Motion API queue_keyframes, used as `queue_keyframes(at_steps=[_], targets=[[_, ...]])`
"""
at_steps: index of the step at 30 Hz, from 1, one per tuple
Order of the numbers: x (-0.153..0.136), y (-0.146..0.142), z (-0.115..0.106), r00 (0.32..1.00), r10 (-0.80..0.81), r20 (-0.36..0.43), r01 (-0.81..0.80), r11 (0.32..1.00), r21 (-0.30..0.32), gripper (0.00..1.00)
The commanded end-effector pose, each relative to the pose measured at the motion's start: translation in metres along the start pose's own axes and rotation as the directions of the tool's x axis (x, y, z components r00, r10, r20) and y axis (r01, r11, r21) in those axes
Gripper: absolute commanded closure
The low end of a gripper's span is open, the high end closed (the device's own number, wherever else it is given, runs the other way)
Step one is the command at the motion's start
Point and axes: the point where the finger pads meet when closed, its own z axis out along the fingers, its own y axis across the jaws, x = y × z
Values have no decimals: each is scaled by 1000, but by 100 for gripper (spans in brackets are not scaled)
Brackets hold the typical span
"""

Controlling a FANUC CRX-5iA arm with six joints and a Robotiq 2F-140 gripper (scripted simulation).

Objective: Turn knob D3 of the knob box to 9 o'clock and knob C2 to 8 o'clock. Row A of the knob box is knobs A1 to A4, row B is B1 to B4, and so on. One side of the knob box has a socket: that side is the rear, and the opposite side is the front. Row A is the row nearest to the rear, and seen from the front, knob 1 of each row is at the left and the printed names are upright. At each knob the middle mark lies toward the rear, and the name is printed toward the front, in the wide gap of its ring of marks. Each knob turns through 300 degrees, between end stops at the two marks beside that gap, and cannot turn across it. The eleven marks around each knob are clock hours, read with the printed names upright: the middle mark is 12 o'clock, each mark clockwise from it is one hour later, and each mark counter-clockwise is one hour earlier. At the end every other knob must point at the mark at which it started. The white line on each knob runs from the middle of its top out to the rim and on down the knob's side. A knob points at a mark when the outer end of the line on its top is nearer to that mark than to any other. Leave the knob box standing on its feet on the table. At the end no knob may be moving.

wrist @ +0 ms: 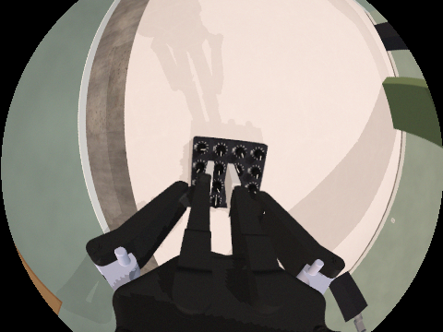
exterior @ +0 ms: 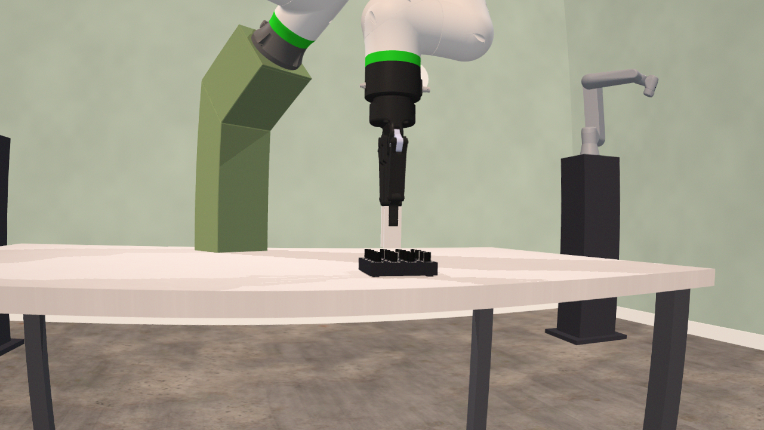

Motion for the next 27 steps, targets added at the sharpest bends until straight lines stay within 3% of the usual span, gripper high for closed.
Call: queue_keyframes(at_steps=[1, 27], targets=[[0, 0, 0, 1000, 0, 0, 0, 1000, 0, 88], [0, 0, 2, 1000, 0, 0, 0, 1000, 0, 88]])
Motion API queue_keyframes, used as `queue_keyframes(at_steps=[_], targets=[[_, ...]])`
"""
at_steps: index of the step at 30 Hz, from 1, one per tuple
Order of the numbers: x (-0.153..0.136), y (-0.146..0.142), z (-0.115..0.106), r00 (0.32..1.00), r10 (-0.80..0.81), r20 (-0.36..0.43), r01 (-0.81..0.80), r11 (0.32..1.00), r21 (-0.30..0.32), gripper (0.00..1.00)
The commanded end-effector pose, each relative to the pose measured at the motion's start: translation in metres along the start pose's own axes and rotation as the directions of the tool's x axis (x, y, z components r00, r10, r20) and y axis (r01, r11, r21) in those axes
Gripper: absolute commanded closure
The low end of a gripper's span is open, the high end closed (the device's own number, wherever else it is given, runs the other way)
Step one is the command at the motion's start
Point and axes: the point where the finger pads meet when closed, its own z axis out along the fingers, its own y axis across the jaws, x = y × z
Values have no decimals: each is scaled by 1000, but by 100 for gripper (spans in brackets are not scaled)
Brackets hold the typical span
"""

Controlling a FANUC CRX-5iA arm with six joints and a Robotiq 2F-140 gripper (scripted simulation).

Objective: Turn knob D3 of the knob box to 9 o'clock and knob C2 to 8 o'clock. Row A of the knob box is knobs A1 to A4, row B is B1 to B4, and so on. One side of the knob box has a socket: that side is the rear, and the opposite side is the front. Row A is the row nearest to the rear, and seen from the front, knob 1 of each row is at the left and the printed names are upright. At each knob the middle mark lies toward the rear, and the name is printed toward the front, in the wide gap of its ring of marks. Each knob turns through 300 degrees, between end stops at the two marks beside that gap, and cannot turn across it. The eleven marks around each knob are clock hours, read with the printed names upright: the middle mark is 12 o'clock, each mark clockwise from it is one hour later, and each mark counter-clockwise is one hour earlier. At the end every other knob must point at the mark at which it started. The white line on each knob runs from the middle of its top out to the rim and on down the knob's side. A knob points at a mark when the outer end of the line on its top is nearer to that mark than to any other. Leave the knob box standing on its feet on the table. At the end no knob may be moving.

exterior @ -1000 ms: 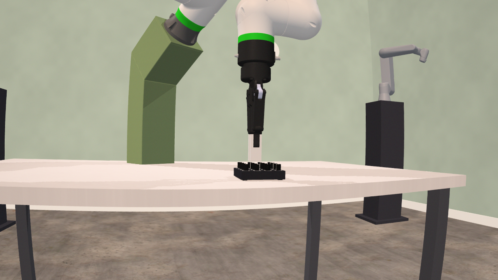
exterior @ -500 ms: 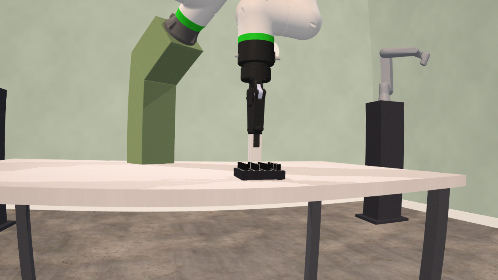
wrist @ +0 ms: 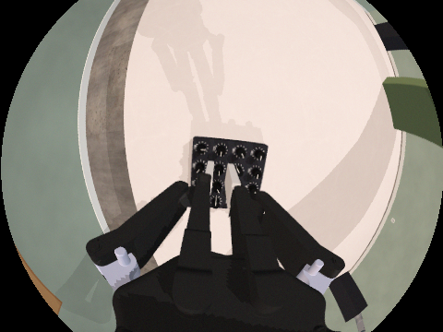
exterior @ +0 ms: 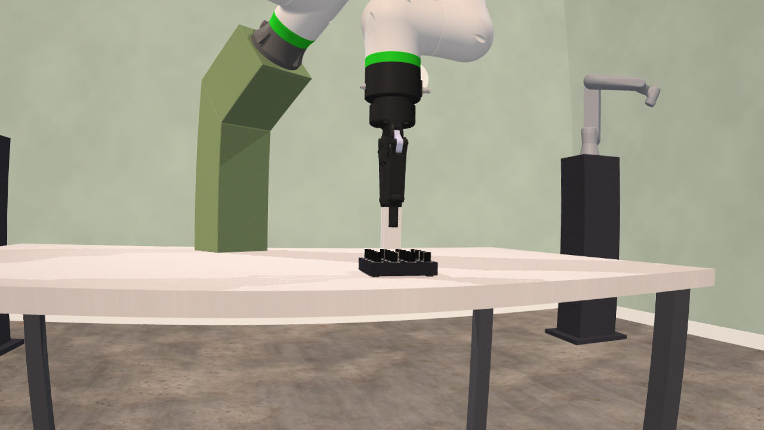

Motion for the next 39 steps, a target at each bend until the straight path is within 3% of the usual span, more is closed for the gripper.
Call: queue_keyframes(at_steps=[1, 39], targets=[[0, 0, 1, 1000, 0, 0, 0, 1000, 0, 88], [0, 0, 12, 1000, 0, 0, 0, 1000, 0, 88]])
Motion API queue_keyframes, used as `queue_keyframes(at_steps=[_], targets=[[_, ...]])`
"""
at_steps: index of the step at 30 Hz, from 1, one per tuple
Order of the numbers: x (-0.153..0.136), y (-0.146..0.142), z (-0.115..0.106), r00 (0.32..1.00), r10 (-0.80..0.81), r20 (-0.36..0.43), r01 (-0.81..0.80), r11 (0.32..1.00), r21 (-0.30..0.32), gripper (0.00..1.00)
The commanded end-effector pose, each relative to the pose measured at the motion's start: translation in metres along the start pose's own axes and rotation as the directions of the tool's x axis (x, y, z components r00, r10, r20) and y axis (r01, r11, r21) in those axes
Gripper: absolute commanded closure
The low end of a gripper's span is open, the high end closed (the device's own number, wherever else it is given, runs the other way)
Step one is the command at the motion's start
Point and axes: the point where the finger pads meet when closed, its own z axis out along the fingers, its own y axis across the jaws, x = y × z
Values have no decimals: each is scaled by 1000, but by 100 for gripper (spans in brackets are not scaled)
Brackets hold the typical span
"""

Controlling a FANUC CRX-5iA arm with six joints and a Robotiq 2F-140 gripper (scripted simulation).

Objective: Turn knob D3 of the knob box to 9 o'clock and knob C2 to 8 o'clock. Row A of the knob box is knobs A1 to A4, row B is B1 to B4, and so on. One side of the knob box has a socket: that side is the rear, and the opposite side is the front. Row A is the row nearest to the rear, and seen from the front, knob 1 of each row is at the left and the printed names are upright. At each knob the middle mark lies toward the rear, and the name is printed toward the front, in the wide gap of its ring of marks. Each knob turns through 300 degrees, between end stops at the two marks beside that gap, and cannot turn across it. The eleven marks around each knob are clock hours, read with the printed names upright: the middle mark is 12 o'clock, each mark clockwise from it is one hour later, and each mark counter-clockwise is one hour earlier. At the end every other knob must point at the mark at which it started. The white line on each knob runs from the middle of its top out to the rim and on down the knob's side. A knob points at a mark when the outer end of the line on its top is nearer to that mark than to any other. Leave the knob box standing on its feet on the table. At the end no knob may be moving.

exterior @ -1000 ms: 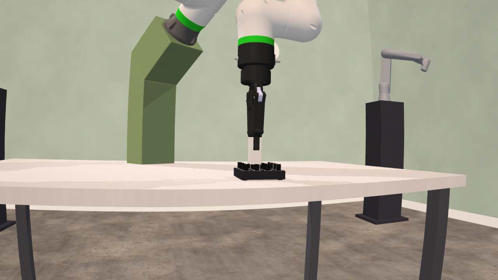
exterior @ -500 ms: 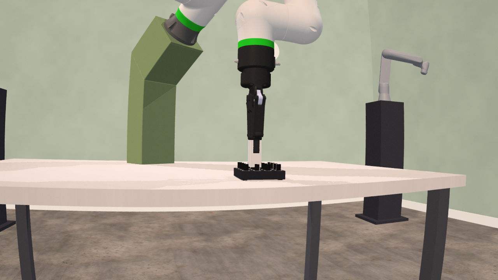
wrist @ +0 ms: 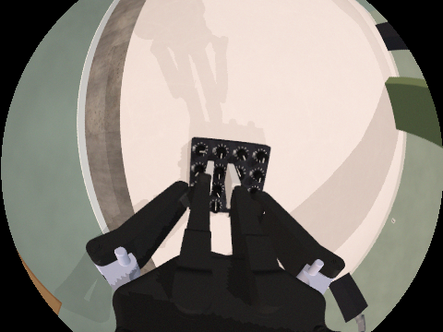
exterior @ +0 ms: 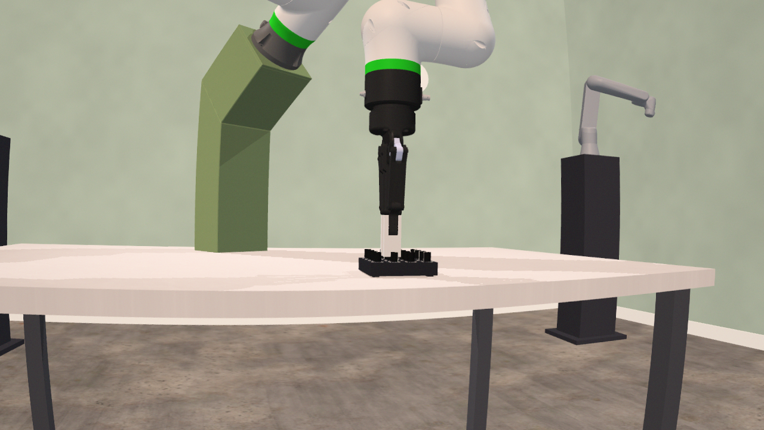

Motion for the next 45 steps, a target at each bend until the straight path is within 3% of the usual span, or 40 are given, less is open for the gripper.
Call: queue_keyframes(at_steps=[1, 20, 21, 45], targets=[[0, 0, 0, 1000, 0, 0, 0, 1000, 0, 88], [0, 0, 0, 1000, 0, 0, 0, 1000, 0, 88], [0, 0, 0, 1000, 0, 0, 0, 1000, 0, 95], [0, 0, 0, 1000, 0, 0, 0, 1000, 0, 95]])
